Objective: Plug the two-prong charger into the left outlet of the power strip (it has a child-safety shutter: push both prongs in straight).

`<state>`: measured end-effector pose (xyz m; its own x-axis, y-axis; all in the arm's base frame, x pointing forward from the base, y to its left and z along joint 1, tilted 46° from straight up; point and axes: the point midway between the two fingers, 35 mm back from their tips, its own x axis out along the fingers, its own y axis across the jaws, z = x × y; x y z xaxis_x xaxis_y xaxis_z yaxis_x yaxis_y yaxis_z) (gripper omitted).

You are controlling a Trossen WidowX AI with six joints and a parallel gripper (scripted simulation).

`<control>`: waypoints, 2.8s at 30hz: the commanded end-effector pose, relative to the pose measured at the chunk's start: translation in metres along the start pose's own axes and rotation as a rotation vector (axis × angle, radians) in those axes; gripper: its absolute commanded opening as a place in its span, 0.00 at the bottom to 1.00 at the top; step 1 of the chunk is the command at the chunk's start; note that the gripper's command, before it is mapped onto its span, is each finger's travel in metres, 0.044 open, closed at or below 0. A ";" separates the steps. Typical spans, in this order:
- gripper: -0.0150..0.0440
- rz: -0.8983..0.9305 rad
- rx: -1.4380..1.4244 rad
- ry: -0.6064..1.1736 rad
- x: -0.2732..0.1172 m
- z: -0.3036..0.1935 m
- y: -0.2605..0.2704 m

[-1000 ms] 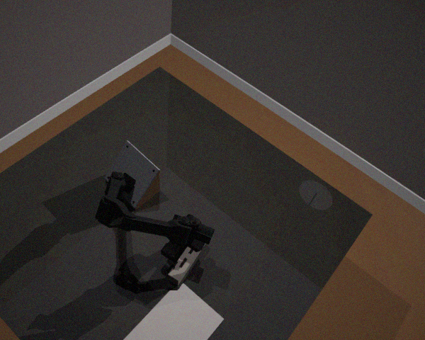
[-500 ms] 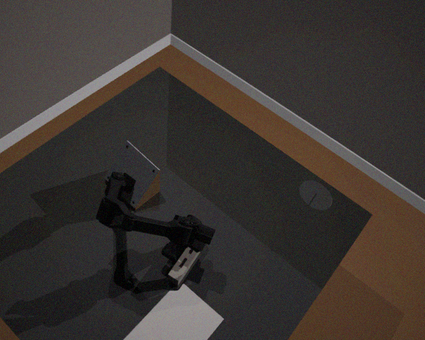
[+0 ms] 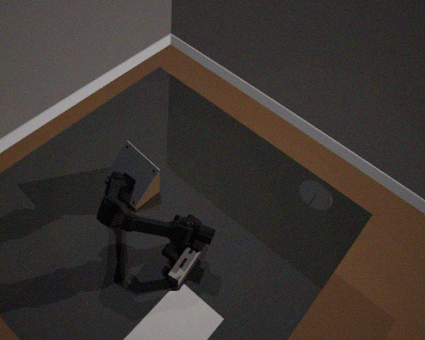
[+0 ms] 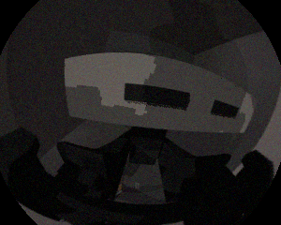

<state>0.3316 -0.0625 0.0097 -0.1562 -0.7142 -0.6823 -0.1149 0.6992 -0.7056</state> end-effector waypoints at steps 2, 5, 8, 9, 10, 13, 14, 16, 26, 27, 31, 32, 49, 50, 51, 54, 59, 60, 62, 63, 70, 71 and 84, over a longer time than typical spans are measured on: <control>0.25 -0.001 0.002 -0.012 -0.002 0.006 -0.001; 0.25 -0.001 0.002 -0.012 -0.002 0.007 -0.001; 0.25 -0.001 0.002 -0.012 -0.002 0.008 -0.001; 0.25 -0.001 0.002 -0.012 -0.002 0.009 -0.001; 0.25 -0.001 0.002 -0.012 -0.002 0.009 -0.001; 0.25 -0.001 0.002 -0.012 -0.002 0.010 -0.001; 0.25 -0.001 0.002 -0.012 -0.002 0.011 -0.001; 0.25 -0.001 0.003 -0.012 -0.002 0.012 -0.001; 0.25 -0.001 0.003 -0.012 -0.003 0.016 -0.001; 0.25 -0.001 0.003 -0.012 -0.003 0.016 -0.001; 0.25 -0.001 0.003 -0.012 -0.003 0.018 -0.001; 0.25 -0.001 0.003 -0.012 -0.003 0.018 -0.001; 0.25 -0.001 0.003 -0.012 -0.003 0.016 -0.001; 0.25 -0.001 0.003 -0.012 -0.003 0.016 -0.001; 0.25 -0.001 0.003 -0.012 -0.003 0.016 -0.001; 0.25 -0.001 0.003 -0.012 -0.003 0.015 -0.001; 0.25 -0.001 0.003 -0.012 -0.003 0.015 -0.001; 0.25 -0.001 0.003 -0.012 -0.003 0.014 -0.001; 0.25 -0.001 0.003 -0.012 -0.003 0.014 -0.001; 0.25 -0.001 0.003 -0.012 -0.003 0.014 -0.001; 0.25 -0.001 0.003 -0.012 -0.003 0.013 -0.001; 0.25 -0.001 0.003 -0.012 -0.003 0.013 -0.001; 0.25 -0.001 0.003 -0.012 -0.002 0.014 -0.001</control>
<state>0.3400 -0.0626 0.0095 -0.1629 -0.7147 -0.6802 -0.1242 0.6988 -0.7044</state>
